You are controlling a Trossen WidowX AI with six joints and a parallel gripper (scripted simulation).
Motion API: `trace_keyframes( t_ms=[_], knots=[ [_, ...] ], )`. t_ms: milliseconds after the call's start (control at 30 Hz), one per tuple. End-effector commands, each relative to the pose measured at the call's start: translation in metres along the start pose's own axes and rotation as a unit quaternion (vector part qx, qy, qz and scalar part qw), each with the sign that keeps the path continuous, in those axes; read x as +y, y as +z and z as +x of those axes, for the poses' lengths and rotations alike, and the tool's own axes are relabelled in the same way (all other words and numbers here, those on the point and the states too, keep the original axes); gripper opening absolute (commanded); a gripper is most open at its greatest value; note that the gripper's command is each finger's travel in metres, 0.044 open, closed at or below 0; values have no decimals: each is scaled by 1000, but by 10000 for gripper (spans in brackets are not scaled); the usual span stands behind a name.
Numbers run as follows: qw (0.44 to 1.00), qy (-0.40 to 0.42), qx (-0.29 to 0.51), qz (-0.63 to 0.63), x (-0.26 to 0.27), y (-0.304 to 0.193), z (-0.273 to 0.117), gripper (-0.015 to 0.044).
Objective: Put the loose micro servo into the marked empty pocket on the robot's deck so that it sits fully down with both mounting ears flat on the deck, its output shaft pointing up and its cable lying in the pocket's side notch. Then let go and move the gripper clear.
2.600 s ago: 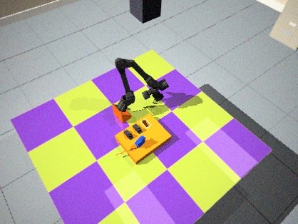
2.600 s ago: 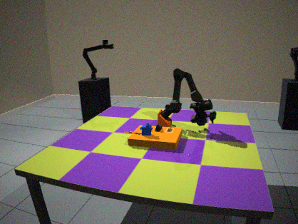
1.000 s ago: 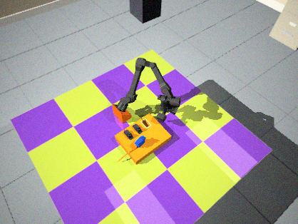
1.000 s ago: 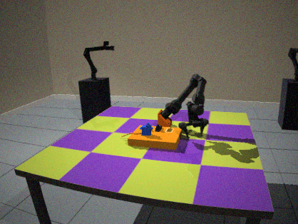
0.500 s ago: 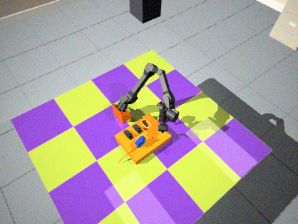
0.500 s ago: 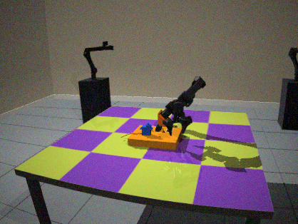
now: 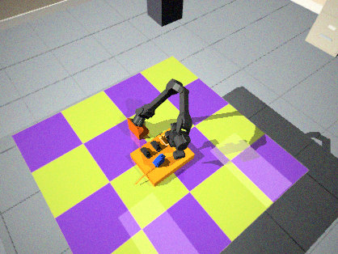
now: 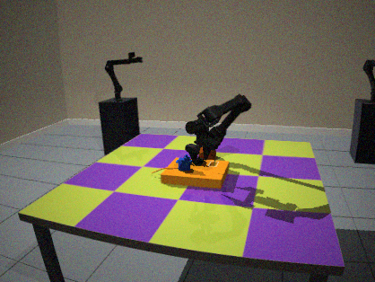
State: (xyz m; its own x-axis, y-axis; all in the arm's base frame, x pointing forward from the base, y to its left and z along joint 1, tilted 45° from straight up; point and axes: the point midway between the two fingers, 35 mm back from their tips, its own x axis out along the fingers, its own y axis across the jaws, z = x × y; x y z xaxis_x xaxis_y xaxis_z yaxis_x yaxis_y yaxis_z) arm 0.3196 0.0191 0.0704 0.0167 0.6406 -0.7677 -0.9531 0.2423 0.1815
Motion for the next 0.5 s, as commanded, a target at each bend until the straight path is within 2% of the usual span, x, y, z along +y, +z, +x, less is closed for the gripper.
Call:
trace_keyframes(
  t_ms=[0, 333, 467],
  knots=[
    [998, 12, 0, -66, -11, -30, -9, 440],
    [975, 34, -29, -218, -22, -99, -28, 440],
    [969, 36, -36, -240, -23, -109, -30, 440]
  ],
)
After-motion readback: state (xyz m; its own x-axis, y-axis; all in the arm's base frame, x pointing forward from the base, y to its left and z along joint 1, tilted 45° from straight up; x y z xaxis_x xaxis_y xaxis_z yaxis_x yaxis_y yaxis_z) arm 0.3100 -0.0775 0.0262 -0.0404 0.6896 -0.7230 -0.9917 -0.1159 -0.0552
